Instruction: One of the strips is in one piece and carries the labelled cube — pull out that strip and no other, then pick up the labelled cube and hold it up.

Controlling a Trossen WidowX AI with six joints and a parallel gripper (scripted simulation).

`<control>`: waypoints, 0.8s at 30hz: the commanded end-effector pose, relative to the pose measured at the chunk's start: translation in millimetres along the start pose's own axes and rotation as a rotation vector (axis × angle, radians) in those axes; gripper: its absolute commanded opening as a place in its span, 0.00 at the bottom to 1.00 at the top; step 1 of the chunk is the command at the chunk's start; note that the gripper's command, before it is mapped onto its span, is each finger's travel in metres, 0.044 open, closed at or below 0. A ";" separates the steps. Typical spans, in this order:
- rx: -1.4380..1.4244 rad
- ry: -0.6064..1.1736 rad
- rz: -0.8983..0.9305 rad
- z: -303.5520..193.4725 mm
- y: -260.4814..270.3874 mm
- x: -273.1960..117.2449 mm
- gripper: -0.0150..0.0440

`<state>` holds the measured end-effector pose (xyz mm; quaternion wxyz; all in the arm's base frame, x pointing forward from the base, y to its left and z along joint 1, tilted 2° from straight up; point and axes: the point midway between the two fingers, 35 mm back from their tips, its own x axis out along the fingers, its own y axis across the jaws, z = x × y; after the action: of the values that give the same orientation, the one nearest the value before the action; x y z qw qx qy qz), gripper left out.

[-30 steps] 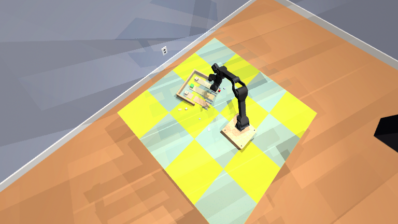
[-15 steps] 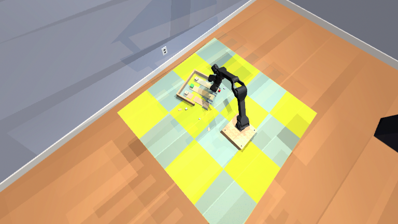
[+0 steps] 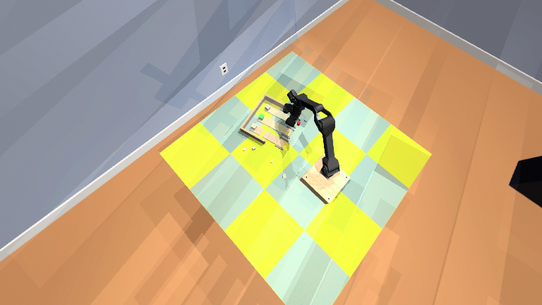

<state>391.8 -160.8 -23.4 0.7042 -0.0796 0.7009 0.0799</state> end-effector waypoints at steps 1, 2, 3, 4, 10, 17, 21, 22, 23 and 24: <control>-0.004 0.002 -0.004 -0.4 -0.6 7.0 0.25; -0.004 0.002 -0.004 -0.4 -0.6 8.7 0.25; -0.004 0.002 -0.004 -0.4 -0.5 10.3 0.25; -0.004 0.002 -0.004 -0.4 -0.5 11.9 0.25; -0.004 0.002 -0.004 -0.3 -0.4 21.7 0.25; -0.004 0.002 -0.004 -0.2 -0.4 25.6 0.25; -0.004 0.002 -0.004 -0.2 -0.4 25.6 0.25; -0.004 0.002 -0.004 -0.2 -0.4 25.6 0.25; -0.004 0.002 -0.004 -0.2 -0.4 25.7 0.25; -0.004 0.002 -0.004 -0.2 -0.4 25.7 0.25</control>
<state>391.7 -160.8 -48.8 0.7041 -0.0796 0.7011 0.0800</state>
